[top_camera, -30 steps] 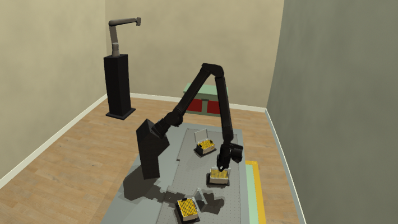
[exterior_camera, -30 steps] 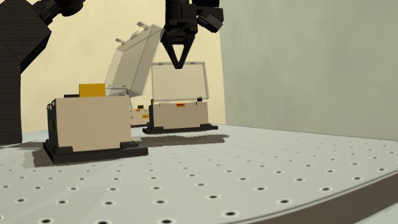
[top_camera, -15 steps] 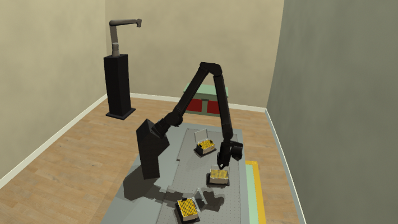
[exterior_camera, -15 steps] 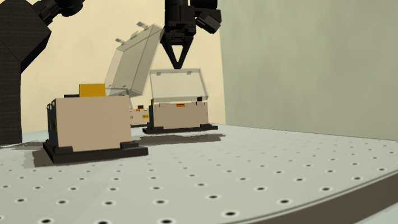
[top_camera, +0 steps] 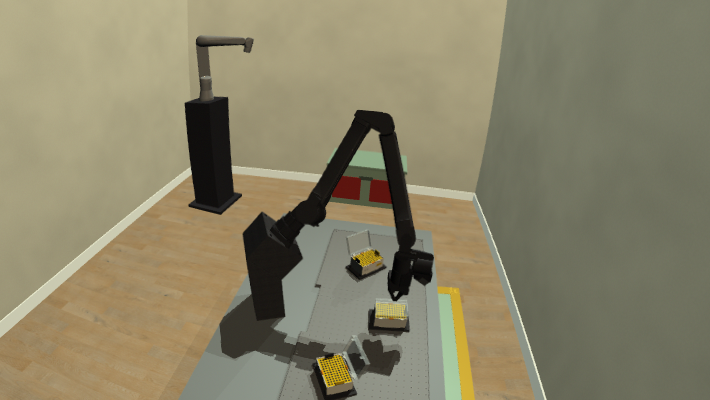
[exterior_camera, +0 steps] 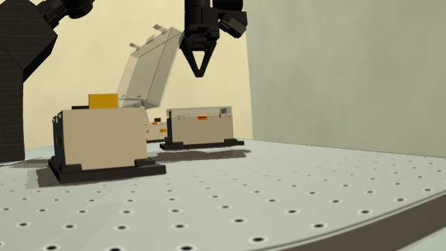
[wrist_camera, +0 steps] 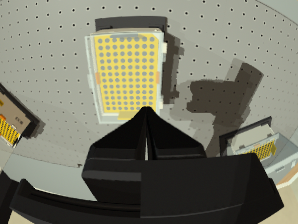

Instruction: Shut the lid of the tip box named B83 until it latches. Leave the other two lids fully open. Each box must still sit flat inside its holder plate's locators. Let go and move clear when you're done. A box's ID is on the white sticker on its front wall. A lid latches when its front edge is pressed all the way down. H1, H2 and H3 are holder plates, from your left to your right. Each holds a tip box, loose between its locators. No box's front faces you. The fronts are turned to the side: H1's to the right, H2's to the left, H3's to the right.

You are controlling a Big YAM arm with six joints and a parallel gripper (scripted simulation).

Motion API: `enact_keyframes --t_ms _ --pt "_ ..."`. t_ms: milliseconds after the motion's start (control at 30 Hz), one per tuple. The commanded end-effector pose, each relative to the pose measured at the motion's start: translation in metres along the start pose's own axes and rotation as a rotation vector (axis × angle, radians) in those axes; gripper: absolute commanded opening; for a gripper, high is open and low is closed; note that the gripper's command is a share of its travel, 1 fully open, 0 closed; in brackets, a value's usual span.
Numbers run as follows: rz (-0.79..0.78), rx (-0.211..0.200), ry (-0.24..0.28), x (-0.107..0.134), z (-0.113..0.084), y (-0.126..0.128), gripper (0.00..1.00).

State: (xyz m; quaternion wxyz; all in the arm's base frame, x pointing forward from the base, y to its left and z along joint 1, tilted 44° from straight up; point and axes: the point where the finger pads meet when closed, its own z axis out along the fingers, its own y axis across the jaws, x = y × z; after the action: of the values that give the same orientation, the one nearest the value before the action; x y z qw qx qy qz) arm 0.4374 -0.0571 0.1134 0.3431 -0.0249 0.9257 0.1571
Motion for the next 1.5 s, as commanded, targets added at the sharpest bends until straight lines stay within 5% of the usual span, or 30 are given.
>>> enact_keyframes --t_ms 0,200,1233,1400,1467 --pt "0.001 0.006 -0.011 -0.006 -0.003 -0.001 0.0" --pt "0.001 0.006 -0.011 -0.006 -0.003 -0.001 0.0" --pt "-0.014 0.019 -0.036 -0.018 -0.068 -0.004 0.0" --pt "-0.003 -0.005 0.01 -0.003 -0.053 0.0 0.0" --pt "-0.002 0.007 -0.013 -0.008 -0.059 -0.001 0.0"
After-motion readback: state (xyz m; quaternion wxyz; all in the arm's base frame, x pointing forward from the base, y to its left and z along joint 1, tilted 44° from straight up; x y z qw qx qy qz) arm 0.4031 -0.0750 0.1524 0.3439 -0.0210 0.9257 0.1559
